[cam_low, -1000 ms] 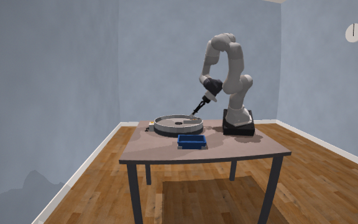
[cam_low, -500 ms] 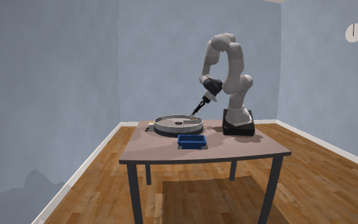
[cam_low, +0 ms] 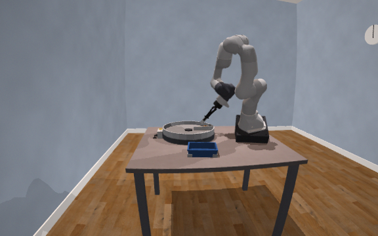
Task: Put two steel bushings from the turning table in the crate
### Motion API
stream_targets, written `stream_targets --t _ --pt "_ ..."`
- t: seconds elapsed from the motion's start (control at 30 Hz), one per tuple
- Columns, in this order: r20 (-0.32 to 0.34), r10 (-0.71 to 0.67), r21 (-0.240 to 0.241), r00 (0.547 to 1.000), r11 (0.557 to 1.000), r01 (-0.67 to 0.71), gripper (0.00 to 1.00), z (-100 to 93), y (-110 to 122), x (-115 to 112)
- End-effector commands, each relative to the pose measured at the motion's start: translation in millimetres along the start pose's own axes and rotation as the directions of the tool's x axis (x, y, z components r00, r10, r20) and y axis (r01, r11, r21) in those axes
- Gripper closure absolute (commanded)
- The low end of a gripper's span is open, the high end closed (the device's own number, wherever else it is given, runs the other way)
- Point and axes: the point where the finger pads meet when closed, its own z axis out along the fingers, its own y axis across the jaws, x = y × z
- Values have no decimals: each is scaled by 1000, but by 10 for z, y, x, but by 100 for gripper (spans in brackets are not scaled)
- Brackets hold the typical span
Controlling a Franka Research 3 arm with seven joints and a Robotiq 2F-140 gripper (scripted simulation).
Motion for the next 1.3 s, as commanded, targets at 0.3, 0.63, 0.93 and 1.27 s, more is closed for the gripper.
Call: stream_targets --t 0.3,0.63,0.93,1.27 --pt "2 -6 -2 1000 1000 6 94 14 1 8" --pt "2 -6 -2 1000 1000 6 94 63 4 52" --pt "2 -6 -2 1000 1000 6 94 63 4 52" --pt "2 -6 -2 1000 1000 6 94 63 4 52"
